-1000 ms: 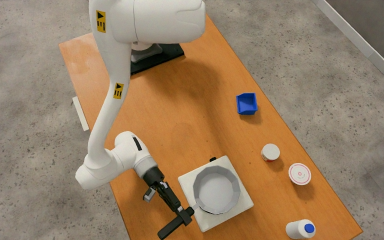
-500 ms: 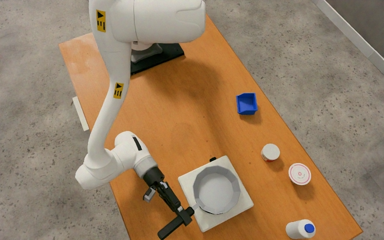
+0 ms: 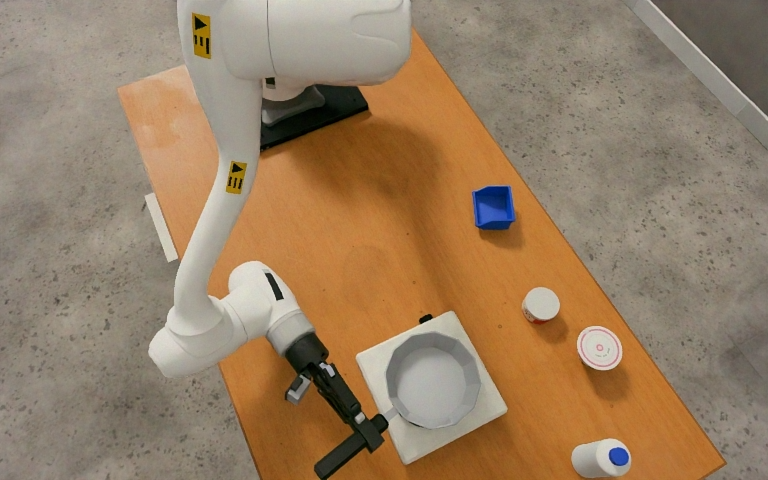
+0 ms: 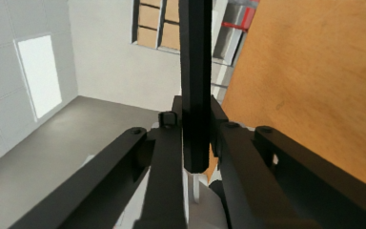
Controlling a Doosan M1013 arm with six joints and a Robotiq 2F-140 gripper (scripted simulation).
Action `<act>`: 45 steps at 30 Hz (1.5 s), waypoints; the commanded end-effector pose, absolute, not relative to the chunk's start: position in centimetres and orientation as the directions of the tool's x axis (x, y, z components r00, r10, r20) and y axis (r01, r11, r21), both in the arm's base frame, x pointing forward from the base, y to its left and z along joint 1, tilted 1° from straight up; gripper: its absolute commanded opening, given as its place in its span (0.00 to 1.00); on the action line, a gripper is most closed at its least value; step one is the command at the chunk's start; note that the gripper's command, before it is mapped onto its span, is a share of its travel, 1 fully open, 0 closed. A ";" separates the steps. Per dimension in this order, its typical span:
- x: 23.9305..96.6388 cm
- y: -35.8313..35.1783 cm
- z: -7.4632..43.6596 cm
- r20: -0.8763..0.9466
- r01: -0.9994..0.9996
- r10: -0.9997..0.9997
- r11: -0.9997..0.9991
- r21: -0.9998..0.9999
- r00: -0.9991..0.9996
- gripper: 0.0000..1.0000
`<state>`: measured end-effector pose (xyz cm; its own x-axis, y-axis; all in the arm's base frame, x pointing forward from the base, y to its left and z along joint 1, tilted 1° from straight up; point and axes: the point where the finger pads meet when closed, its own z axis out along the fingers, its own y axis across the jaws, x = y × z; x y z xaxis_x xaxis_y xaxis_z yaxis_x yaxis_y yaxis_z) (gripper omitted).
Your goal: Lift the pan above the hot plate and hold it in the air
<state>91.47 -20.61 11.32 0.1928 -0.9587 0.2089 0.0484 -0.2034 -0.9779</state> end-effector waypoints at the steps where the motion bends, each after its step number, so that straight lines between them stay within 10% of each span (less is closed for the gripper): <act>1: 91.5 -20.4 12.1 0.204 0.051 -0.959 -0.198 -0.979 0.195 0.10; 45: 91.5 -20.5 18.4 0.205 0.051 -0.959 -0.198 -0.979 0.195 0.10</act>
